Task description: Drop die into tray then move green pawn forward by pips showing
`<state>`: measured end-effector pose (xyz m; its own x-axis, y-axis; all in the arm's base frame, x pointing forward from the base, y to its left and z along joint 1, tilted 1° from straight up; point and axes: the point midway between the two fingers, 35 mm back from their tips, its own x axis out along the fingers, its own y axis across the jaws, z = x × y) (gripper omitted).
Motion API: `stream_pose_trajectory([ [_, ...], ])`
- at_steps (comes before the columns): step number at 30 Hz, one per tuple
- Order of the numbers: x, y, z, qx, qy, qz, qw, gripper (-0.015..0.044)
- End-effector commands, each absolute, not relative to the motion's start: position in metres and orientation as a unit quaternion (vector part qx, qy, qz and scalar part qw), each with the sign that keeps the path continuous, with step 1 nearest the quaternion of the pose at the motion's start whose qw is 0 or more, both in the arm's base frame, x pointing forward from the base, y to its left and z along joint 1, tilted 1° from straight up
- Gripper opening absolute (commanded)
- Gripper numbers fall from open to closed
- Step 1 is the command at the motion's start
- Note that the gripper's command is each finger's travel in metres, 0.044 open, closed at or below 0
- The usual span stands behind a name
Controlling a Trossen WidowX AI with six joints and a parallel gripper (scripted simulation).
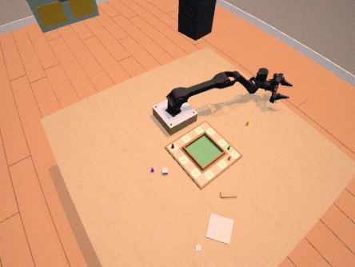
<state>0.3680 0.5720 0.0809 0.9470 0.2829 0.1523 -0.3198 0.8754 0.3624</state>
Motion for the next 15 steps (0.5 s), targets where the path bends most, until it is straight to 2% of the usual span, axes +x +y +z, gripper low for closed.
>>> stream_pose_trajectory([
  [1, 0.371, 0.571, 0.081, 0.193, -0.047, 0.155, 0.968, 0.0374],
  [5, 0.421, 0.54, 0.085, 0.145, -0.036, 0.132, 0.98, 0.0275],
  [15, 0.529, 0.435, 0.086, 0.053, 0.031, 0.064, 0.996, 0.0275],
])
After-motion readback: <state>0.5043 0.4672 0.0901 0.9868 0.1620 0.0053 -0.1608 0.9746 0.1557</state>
